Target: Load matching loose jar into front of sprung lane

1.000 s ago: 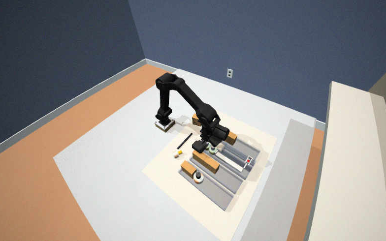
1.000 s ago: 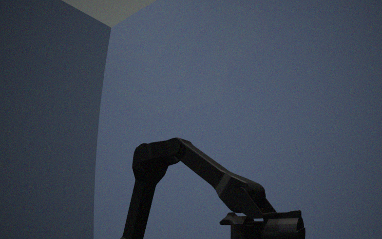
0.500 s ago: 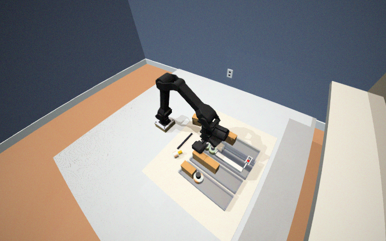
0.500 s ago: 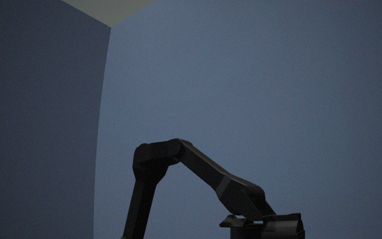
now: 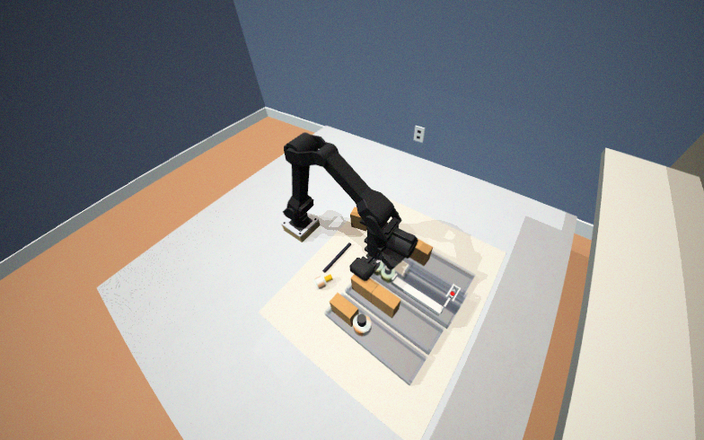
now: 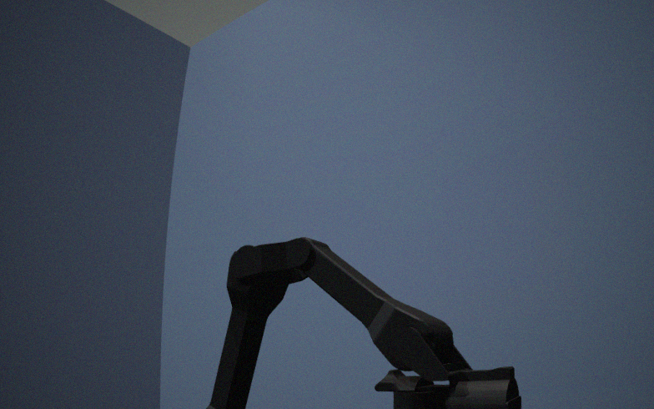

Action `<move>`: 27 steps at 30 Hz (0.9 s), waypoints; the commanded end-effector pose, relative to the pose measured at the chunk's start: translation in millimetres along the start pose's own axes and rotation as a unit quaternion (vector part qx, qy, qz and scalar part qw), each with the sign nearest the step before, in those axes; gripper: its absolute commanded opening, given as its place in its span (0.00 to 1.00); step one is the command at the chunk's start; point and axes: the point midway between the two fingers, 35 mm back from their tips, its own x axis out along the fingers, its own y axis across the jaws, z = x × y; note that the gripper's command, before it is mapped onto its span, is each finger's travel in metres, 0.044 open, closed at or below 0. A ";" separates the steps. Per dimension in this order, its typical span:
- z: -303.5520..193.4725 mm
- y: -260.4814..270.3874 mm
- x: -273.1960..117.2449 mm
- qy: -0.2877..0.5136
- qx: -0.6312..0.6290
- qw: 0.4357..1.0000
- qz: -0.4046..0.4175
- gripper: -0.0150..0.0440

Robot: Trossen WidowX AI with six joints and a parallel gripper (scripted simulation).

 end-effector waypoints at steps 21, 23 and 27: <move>-1.7 0.6 -0.2 -0.005 -0.002 1.000 0.002 0.25; -2.0 0.6 -0.2 -0.005 -0.002 1.000 0.002 0.25; -2.7 0.6 -0.2 -0.005 -0.002 1.000 0.002 0.25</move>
